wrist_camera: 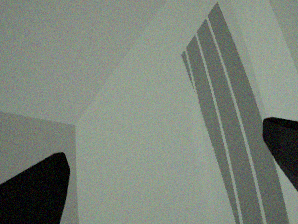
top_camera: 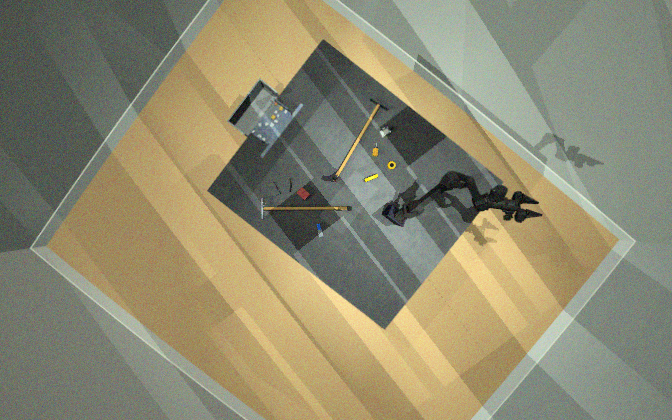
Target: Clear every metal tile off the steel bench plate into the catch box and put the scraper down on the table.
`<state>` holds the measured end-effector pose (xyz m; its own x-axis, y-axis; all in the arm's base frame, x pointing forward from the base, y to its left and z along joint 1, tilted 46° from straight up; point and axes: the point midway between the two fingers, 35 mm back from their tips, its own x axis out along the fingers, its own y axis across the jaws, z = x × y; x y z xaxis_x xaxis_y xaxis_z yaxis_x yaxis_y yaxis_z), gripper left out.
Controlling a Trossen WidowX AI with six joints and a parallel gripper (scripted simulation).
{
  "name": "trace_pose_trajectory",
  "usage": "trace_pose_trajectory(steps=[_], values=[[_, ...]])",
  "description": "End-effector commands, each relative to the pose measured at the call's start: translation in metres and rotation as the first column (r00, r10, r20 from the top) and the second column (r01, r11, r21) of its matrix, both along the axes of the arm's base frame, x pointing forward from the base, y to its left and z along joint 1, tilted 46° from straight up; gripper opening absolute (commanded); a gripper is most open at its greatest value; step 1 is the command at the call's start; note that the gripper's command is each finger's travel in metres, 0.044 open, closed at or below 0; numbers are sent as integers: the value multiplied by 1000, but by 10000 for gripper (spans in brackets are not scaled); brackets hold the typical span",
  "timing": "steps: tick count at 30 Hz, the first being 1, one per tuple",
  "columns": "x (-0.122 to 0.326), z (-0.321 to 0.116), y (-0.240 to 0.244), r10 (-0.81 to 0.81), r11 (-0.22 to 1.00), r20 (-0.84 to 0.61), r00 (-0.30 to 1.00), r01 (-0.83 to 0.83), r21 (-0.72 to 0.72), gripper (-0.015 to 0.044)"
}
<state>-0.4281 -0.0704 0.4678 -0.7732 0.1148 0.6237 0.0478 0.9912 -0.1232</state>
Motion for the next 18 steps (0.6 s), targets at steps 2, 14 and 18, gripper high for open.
trace_pose_trajectory(steps=[2,14,18], values=[[3,-4,-27,29,999,27,999,-30,42,440],[18,-12,-89,100,984,82,992,-111,138,440],[26,-14,-110,123,975,99,987,-139,172,440]])
